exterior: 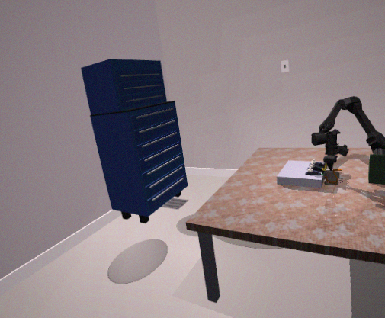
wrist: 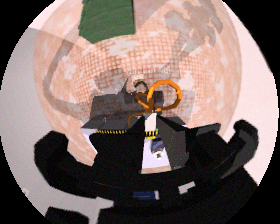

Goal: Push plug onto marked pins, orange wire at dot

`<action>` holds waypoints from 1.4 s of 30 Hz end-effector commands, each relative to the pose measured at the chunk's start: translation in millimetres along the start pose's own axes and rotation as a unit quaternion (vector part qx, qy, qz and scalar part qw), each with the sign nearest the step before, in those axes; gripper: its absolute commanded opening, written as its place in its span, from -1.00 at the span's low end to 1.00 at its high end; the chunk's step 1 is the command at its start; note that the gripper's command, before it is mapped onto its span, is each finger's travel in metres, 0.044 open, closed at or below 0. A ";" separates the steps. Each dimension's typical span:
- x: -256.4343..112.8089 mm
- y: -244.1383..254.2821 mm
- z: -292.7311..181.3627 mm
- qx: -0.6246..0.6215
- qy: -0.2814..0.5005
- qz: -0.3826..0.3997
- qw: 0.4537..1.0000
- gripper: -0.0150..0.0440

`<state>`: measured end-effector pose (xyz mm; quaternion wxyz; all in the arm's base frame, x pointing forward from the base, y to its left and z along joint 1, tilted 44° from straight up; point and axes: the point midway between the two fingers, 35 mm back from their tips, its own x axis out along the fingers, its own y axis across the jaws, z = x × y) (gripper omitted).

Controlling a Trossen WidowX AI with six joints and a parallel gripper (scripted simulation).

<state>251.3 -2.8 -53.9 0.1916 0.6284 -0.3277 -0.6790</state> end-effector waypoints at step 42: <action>-58.7 -1.1 -14.8 -0.003 0.001 0.000 1.000 1.00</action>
